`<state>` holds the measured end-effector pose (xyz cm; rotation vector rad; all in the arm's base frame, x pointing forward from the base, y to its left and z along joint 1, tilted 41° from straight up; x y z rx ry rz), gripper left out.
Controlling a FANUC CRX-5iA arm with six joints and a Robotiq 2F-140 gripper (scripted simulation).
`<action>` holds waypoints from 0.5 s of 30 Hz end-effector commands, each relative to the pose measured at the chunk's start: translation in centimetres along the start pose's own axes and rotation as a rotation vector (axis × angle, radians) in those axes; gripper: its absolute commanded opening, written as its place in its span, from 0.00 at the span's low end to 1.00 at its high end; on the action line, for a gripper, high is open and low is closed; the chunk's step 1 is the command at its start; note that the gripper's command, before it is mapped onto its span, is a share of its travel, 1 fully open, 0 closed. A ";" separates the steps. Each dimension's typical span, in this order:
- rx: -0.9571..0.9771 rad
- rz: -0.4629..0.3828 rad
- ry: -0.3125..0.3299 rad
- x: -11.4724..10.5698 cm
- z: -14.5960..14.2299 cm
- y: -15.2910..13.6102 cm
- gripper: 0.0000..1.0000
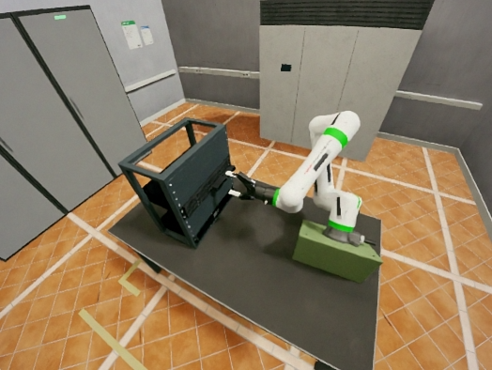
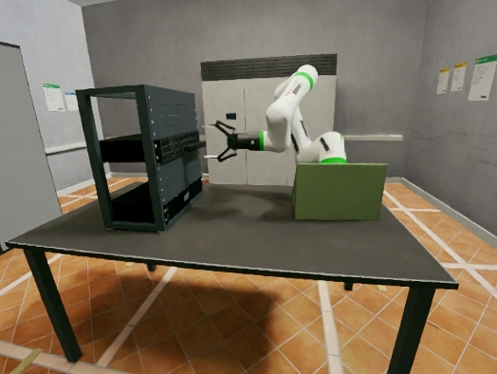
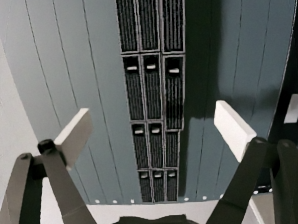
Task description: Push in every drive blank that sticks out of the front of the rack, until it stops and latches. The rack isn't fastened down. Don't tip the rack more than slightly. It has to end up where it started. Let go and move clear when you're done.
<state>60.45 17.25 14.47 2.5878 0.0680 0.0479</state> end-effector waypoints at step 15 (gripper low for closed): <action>0.001 0.000 0.001 0.0 -0.1 0.0 0.10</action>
Point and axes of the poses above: the point where the finger pads meet when closed, its own x axis out along the fingers, its own z axis across the jaws, y = z × x, the point moved 1 cm from there along -x, back along the fingers, and after that the axes turned 9 degrees about x, right-handed, at the moved point
